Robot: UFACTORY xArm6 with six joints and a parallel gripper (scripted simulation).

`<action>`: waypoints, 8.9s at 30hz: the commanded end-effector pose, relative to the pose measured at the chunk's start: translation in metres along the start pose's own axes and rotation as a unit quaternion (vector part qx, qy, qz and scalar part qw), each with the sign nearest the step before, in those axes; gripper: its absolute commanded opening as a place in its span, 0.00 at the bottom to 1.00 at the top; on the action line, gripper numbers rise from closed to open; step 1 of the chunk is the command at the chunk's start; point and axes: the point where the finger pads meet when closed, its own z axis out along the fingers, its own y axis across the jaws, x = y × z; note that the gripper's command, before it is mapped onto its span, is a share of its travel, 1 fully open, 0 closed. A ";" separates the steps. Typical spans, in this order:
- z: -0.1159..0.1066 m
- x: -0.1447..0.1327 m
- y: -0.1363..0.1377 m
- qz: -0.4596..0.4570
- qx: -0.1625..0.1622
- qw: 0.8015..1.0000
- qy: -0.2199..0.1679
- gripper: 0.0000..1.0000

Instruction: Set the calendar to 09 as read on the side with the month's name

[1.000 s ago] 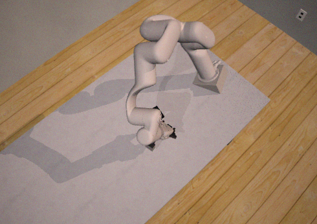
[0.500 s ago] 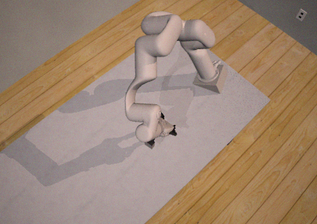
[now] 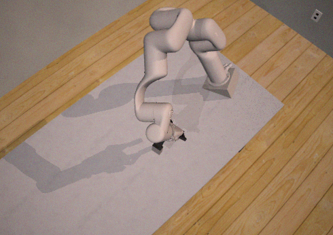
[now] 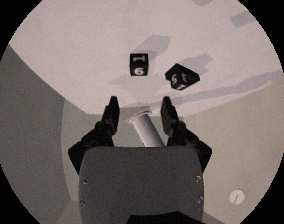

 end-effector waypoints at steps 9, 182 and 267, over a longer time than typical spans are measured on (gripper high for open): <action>-0.002 -0.006 -0.001 0.000 0.004 0.994 0.107 0.69; 0.045 0.012 -0.001 0.006 0.006 0.967 0.254 0.47; 0.000 -0.011 -0.001 0.006 0.006 0.967 0.256 0.47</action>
